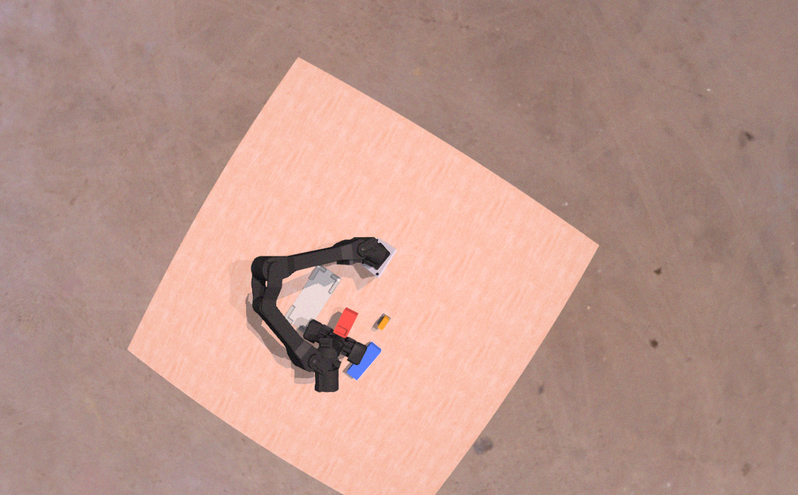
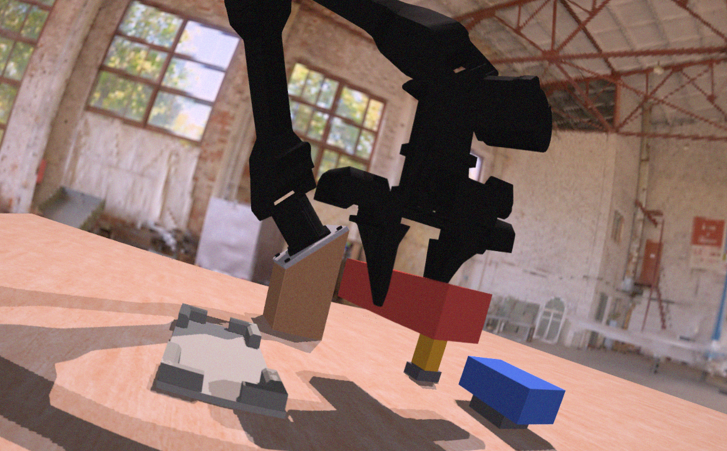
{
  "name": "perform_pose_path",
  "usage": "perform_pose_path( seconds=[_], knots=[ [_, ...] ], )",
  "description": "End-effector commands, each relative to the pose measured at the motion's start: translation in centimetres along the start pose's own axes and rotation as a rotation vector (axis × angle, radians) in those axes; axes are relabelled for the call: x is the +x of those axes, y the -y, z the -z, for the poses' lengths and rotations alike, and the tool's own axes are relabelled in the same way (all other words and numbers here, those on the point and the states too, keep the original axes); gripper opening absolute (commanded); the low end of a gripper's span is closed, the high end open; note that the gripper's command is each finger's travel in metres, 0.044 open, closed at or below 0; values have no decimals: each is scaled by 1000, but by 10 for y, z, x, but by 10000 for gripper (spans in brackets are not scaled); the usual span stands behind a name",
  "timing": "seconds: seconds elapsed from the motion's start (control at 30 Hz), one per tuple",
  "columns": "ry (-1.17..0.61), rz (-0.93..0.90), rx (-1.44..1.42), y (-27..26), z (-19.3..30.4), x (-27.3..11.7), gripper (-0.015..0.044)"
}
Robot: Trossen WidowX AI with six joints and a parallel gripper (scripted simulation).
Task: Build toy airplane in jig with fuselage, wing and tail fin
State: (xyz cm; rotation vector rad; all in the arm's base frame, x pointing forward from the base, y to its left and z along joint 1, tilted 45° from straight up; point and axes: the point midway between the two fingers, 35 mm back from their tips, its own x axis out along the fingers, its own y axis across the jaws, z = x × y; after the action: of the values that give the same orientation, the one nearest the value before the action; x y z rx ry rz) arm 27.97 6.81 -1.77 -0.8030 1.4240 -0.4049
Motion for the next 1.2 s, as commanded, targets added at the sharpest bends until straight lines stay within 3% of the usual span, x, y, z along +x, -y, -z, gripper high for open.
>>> perform_pose_path(
  seconds=[0.0, 0.4, 1.17],
  knots=[
    [7, -5, 2, 0, 0, -17, 0],
    [-2, 2, -3, 3, 6, -49, 0],
    [-2, -19, 24, 63, 10, -21, 0]
  ],
)
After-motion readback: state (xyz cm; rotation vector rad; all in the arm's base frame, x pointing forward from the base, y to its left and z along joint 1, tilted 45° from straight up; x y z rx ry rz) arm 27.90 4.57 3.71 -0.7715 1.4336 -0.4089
